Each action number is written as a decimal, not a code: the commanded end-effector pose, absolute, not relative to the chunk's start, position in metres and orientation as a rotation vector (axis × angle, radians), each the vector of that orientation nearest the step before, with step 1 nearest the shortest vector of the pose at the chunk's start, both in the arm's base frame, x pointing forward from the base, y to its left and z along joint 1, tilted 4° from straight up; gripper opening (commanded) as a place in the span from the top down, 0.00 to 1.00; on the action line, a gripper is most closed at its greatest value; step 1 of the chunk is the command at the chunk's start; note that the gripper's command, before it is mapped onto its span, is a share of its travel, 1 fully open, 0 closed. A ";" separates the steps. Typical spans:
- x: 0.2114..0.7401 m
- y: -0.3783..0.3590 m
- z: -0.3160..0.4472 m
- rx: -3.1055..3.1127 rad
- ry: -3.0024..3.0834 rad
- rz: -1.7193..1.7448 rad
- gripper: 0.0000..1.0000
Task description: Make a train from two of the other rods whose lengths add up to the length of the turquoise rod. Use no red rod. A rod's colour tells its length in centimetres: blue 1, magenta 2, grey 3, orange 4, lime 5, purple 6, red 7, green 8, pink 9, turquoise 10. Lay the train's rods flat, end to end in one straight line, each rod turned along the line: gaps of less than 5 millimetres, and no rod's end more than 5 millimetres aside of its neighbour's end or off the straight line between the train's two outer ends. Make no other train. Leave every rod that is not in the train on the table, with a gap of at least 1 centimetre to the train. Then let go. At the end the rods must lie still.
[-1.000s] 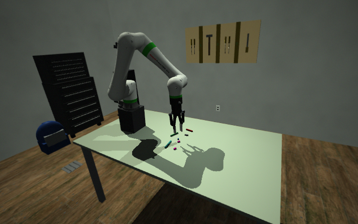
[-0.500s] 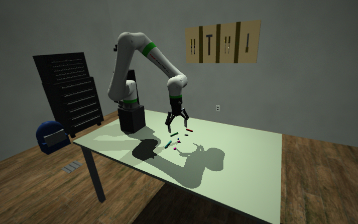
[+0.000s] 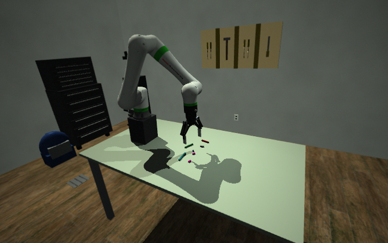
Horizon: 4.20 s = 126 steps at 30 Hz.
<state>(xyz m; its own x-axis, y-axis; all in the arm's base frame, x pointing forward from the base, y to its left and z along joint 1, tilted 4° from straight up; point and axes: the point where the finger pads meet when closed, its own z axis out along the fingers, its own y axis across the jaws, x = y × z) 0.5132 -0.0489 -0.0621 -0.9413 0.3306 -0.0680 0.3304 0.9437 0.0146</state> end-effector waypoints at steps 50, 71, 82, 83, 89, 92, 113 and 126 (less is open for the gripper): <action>0.435 0.028 -0.086 -1.654 2.600 -0.061 0.85; 0.435 0.028 -0.086 -1.654 2.600 -0.061 0.85; 0.435 0.028 -0.086 -1.654 2.600 -0.061 0.85; 0.435 0.028 -0.086 -1.655 2.599 -0.061 0.85; 0.435 0.028 -0.089 -1.663 2.594 -0.061 0.85; 0.436 0.028 -0.089 -1.666 2.593 -0.061 0.85; 0.437 0.028 -0.114 -1.672 2.589 -0.061 0.85; 0.438 0.028 -0.130 -1.672 2.589 -0.061 0.85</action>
